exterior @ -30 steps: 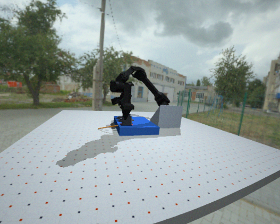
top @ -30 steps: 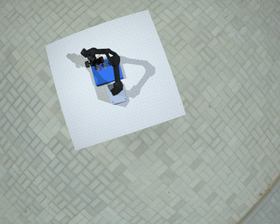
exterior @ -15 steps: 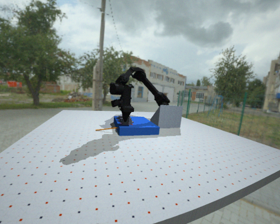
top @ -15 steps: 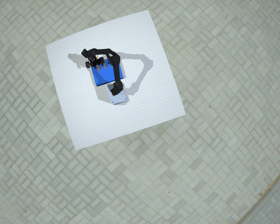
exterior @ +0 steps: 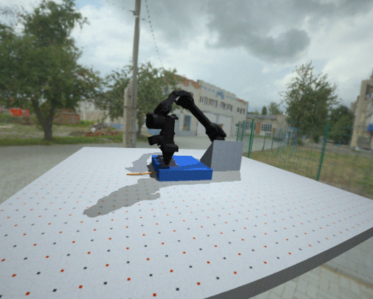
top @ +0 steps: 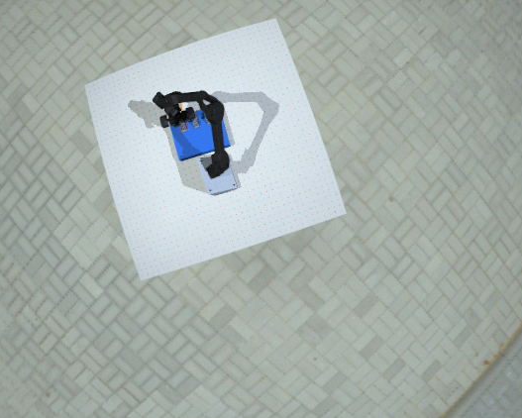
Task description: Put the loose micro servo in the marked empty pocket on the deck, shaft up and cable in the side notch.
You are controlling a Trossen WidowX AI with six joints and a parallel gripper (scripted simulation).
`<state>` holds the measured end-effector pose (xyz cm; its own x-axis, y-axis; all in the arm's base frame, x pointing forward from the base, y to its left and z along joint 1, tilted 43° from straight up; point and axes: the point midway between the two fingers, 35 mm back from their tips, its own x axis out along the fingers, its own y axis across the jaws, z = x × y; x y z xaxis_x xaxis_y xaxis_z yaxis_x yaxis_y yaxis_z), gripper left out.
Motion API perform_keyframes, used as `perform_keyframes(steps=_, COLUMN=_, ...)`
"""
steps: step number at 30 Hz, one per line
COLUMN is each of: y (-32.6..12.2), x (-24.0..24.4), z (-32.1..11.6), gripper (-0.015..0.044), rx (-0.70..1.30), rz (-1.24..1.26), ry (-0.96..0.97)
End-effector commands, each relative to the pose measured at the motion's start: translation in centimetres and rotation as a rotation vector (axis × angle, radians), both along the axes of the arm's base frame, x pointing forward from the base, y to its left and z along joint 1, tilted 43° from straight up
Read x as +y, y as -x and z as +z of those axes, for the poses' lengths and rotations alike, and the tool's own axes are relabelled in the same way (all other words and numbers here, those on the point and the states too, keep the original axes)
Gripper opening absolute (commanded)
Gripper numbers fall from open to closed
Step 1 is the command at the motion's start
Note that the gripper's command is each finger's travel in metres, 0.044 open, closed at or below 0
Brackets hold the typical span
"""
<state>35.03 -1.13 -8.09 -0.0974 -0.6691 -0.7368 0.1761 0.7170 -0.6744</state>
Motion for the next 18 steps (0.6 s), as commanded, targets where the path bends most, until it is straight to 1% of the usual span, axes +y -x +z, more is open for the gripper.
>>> perform_keyframes(steps=1, y=0.0, x=0.0, z=0.0, gripper=0.0105, rx=0.003, rz=0.006, ry=0.003)
perform_keyframes(steps=4, y=0.0, x=0.0, z=0.0, gripper=0.0184, rx=0.003, rz=0.006, ry=0.003)
perform_keyframes(steps=8, y=-0.1, x=0.5, z=0.5, gripper=0.0187, rx=0.003, rz=0.006, ry=0.002)
perform_keyframes(steps=11, y=-0.2, x=2.2, z=2.4, gripper=0.0187, rx=0.003, rz=0.006, ry=0.001)
perform_keyframes(steps=16, y=-0.3, x=2.4, z=2.6, gripper=0.0187, rx=0.003, rz=0.006, ry=0.001)
perform_keyframes(steps=18, y=0.2, x=2.8, z=2.6, gripper=0.0240, rx=0.000, rz=0.020, ry=0.001)
